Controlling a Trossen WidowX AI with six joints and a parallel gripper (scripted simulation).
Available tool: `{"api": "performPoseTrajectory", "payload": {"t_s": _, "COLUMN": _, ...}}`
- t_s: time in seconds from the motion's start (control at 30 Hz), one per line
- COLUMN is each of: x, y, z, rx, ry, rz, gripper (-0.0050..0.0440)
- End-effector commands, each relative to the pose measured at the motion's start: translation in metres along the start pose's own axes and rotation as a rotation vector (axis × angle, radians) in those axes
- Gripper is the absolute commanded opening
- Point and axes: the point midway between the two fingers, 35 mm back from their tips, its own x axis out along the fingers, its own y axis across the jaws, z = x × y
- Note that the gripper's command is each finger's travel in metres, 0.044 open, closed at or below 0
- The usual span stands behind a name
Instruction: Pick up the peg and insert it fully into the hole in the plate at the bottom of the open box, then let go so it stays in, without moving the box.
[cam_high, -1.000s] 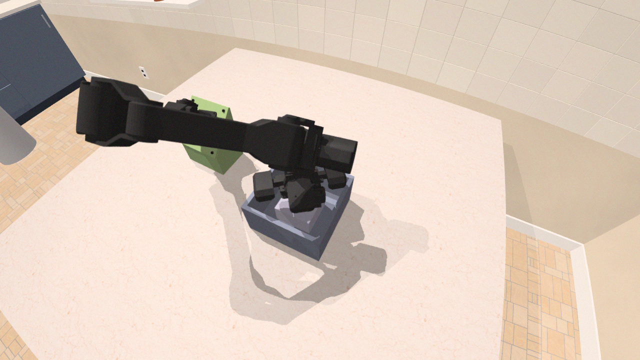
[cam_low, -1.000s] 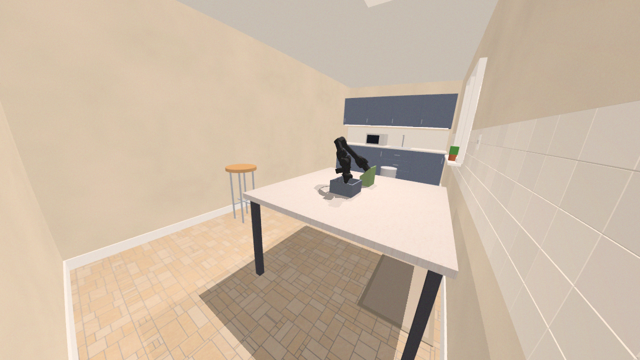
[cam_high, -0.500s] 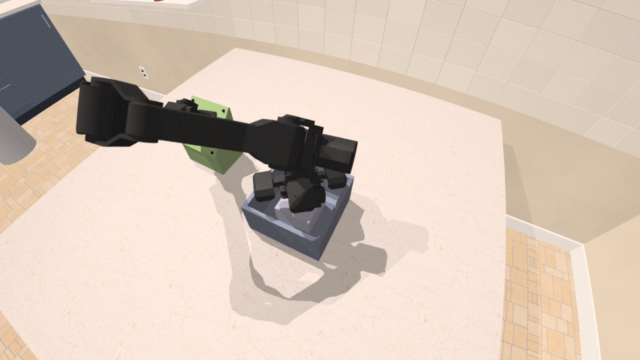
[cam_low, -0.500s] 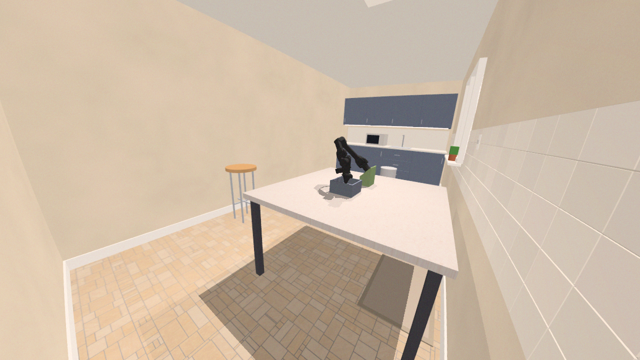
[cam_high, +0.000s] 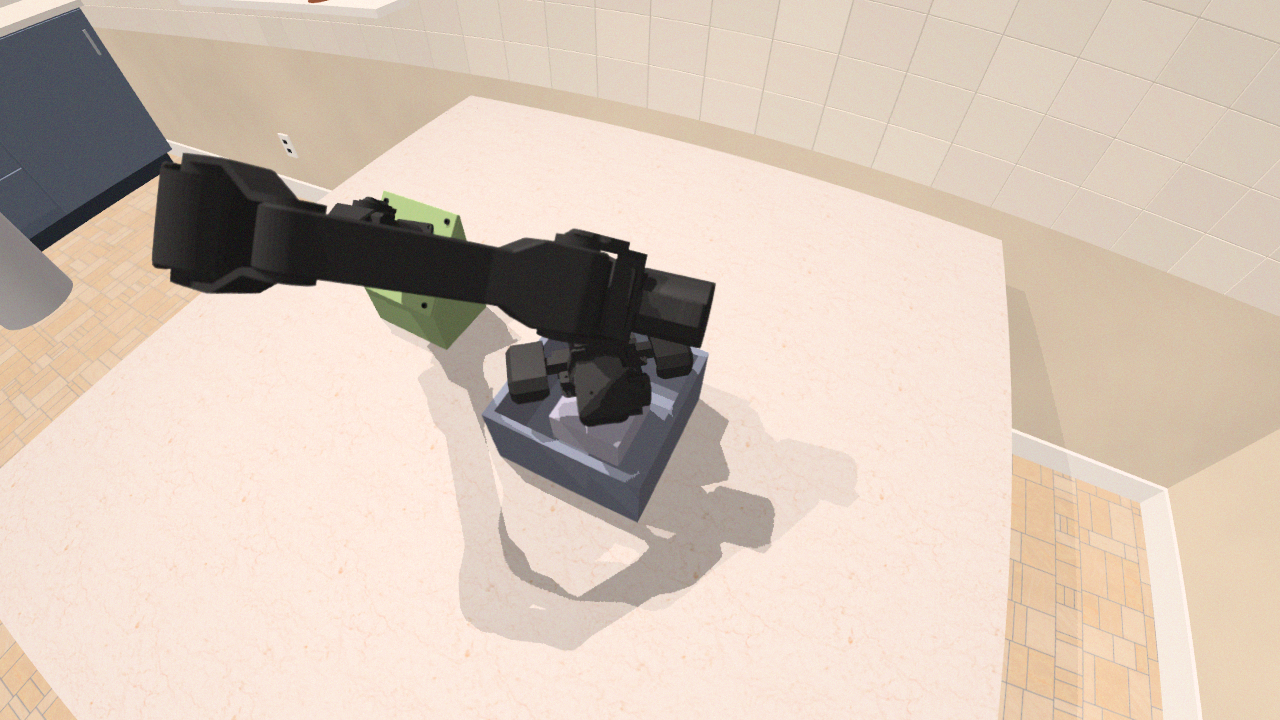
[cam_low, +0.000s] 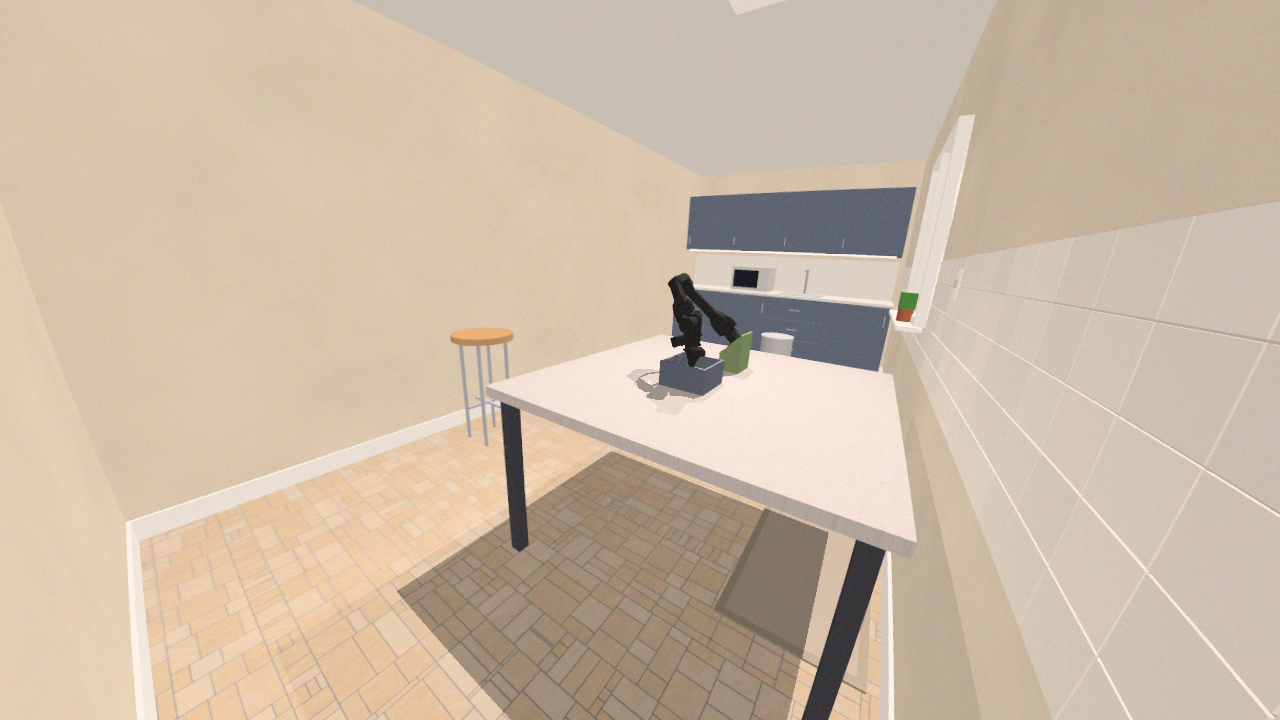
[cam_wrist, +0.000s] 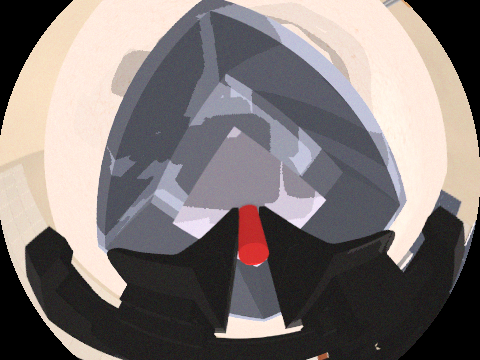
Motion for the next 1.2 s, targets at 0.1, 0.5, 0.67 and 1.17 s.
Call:
{"api": "performPoseTrajectory", "payload": {"t_s": 0.1, "x": 0.000, "y": 0.000, "z": 0.000, "rx": 0.000, "ry": 0.000, "rz": 0.000, "gripper": 0.0150}}
{"api": "performPoseTrajectory", "payload": {"t_s": 0.5, "x": 0.000, "y": 0.000, "z": 0.000, "rx": 0.000, "ry": 0.000, "rz": 0.000, "gripper": 0.0150}}
{"api": "performPoseTrajectory", "payload": {"t_s": 0.67, "x": -0.009, "y": 0.001, "z": 0.000, "rx": 0.001, "ry": 0.000, "rz": 0.001, "gripper": 0.0150}}
{"api": "performPoseTrajectory", "payload": {"t_s": 1.17, "x": -0.059, "y": 0.002, "z": 0.000, "rx": 0.005, "ry": -0.001, "rz": -0.001, "gripper": 0.0150}}
